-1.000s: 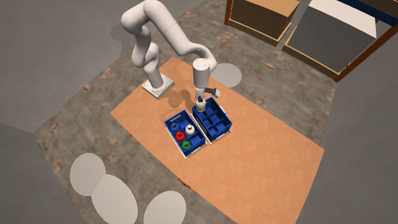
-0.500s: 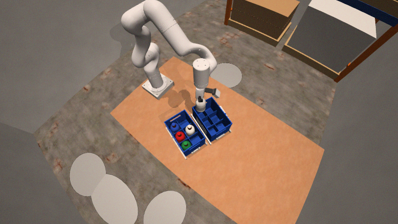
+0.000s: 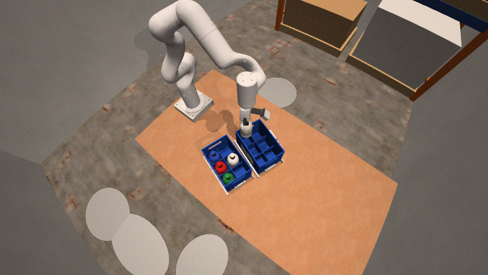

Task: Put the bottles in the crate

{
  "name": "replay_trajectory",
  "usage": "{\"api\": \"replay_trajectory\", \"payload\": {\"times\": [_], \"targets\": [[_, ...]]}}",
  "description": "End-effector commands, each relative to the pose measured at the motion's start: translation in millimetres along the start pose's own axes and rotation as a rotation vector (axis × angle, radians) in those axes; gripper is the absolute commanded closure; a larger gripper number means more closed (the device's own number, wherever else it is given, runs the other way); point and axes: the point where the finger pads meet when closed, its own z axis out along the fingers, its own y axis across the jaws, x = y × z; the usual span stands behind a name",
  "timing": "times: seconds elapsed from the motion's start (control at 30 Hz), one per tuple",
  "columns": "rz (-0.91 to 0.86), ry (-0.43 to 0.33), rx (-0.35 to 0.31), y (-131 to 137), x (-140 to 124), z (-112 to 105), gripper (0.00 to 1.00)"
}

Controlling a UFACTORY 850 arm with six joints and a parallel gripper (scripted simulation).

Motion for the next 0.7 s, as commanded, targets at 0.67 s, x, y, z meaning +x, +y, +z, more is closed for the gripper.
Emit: {"api": "replay_trajectory", "payload": {"times": [0.67], "targets": [[0.000,0.002,-0.001,0.5,0.9,15.9,1.00]]}}
